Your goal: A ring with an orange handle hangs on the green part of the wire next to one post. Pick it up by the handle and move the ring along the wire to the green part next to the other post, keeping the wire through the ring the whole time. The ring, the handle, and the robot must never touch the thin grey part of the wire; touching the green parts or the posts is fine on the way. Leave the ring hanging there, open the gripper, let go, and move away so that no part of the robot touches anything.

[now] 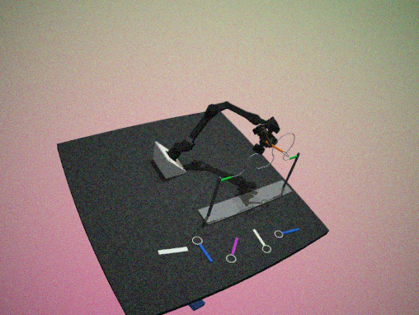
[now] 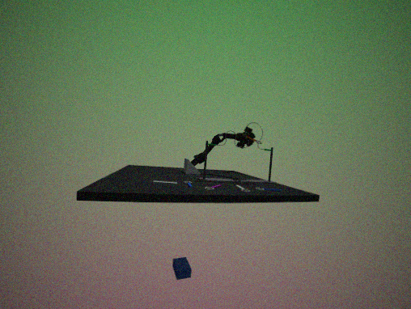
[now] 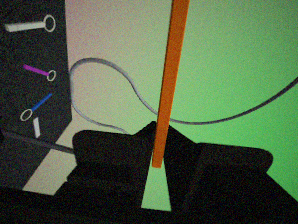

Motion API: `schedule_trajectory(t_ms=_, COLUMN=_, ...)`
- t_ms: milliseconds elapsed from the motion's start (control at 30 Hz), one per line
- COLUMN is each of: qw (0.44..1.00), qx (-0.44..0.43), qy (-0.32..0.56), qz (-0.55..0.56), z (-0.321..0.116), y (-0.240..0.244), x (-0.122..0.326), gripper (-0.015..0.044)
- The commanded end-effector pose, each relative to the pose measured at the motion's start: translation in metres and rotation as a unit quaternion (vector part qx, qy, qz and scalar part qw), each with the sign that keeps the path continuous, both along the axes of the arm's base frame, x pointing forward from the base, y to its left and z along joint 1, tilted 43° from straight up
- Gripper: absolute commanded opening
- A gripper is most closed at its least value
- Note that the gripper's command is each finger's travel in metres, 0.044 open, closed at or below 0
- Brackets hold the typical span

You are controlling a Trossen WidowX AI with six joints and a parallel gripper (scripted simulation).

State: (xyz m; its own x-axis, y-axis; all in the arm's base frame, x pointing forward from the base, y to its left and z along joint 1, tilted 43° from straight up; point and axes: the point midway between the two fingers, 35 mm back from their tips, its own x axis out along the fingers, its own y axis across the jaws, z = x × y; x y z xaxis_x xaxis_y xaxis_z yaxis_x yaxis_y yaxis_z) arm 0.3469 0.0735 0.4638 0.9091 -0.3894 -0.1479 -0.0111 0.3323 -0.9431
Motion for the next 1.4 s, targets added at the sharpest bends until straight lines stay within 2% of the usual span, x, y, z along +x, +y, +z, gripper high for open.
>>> schedule_trajectory(t_ms=0, qw=0.999, qx=-0.031, qy=-0.008, qz=0.017, z=0.009, y=-0.007, x=0.004, gripper=-0.015)
schedule_trajectory(t_ms=233, qw=0.996, qx=-0.083, qy=-0.014, qz=0.028, z=0.027, y=-0.011, x=0.006, gripper=-0.015)
schedule_trajectory(t_ms=567, qw=0.994, qx=-0.1, qy=-0.014, qz=0.028, z=0.041, y=-0.012, x=0.006, gripper=-0.015)
schedule_trajectory(t_ms=1367, qw=0.997, qx=0.007, qy=-0.023, qz=0.069, z=0.04, y=-0.014, x=0.016, gripper=-0.015)
